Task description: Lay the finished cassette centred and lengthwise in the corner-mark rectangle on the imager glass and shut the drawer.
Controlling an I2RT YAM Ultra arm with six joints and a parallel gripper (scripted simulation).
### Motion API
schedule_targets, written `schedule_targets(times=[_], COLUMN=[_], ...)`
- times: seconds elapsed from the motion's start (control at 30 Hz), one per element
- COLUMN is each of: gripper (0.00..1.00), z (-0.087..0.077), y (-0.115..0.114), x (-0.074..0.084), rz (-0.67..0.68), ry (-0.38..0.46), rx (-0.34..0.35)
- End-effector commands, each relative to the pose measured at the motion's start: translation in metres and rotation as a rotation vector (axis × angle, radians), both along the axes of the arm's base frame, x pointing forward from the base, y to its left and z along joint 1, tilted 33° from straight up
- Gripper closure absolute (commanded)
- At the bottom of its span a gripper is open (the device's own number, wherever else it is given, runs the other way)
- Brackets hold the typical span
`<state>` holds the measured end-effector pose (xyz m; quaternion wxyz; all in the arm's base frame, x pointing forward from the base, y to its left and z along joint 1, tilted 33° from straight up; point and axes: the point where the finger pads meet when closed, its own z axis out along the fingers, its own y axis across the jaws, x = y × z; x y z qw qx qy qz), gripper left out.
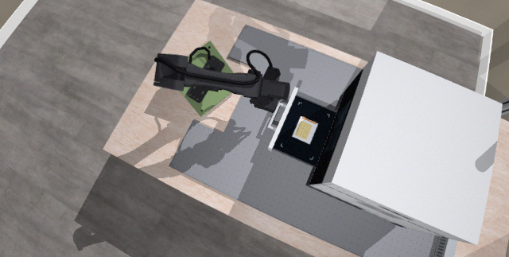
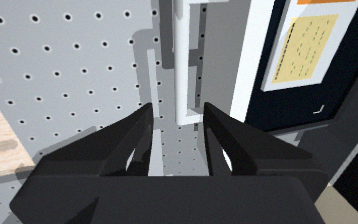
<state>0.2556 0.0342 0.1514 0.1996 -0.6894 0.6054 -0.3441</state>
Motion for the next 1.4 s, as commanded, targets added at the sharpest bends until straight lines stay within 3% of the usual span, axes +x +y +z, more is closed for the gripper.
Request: schedule_targets(times=[0.0, 0.07, 0.37, 0.43, 0.47, 0.53, 0.93, 1.0, 1.03, 1.13, 1.37], gripper=[0.65, 0.65, 0.65, 0.65, 0.65, 0.65, 0.65, 0.65, 0.65, 0.65, 0.65], z=[-0.001, -0.01, -0.018, -0.018, -0.008, -0.021, -0.032, -0.032, -0.02, -0.035, -0.039], y=[0.001, 0.001, -0.001, -0.001, 0.002, -0.001, -0.004, -0.004, 0.0, -0.004, -0.005], x=[0.0, 0.003, 0.011, 0.011, 0.016, 0.014, 0.025, 0.025, 0.032, 0.029, 0.037], rz=[0.013, 0.013, 0.013, 0.013, 0.018, 0.013, 0.013, 0.013, 0.021, 0.013, 0.013], ry=[-0.013, 0.016, 0.015, 0.015, -0.009, 0.016, 0.016, 0.016, -0.013, 0.016, 0.008], rx=[0.016, 0.003, 0.004, 0.004, 0.013, 0.004, 0.005, 0.005, 0.014, 0.005, 0.008])
